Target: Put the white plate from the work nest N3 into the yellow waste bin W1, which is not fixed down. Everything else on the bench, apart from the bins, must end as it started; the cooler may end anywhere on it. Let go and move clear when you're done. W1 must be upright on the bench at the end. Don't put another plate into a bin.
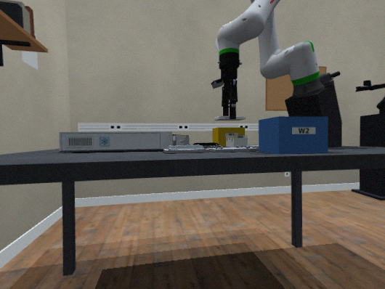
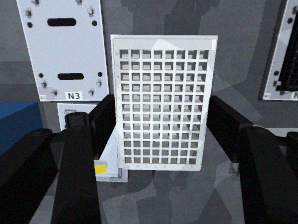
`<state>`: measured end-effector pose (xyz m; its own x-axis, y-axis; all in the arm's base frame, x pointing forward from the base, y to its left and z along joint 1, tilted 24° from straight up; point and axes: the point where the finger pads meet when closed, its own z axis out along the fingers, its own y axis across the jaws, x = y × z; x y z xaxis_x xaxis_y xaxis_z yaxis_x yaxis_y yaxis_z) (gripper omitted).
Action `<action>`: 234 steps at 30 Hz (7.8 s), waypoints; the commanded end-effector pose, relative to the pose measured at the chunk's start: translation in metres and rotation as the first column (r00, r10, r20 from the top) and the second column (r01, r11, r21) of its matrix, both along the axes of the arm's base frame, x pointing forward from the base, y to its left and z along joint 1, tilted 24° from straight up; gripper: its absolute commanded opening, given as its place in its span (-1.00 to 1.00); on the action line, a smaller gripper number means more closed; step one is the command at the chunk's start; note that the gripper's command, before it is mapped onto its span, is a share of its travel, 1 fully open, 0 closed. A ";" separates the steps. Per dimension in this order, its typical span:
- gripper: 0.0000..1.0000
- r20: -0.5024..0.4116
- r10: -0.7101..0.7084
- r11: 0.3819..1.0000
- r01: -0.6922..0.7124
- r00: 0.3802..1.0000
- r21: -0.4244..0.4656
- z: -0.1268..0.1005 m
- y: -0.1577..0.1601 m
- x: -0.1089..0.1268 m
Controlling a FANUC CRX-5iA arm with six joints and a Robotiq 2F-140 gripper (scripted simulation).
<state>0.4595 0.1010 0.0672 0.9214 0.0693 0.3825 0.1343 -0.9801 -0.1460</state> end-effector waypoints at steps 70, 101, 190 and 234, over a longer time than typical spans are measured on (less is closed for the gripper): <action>-0.80 0.001 0.001 1.000 -0.001 1.000 0.000 -0.045 -0.164 -0.030; -0.80 0.001 0.001 1.000 -0.001 1.000 0.000 -0.064 -0.232 -0.043; -0.80 0.000 0.000 1.000 0.000 1.000 0.000 -0.113 -0.364 -0.064; -0.80 0.001 0.000 1.000 0.000 1.000 0.000 -0.138 -0.359 -0.054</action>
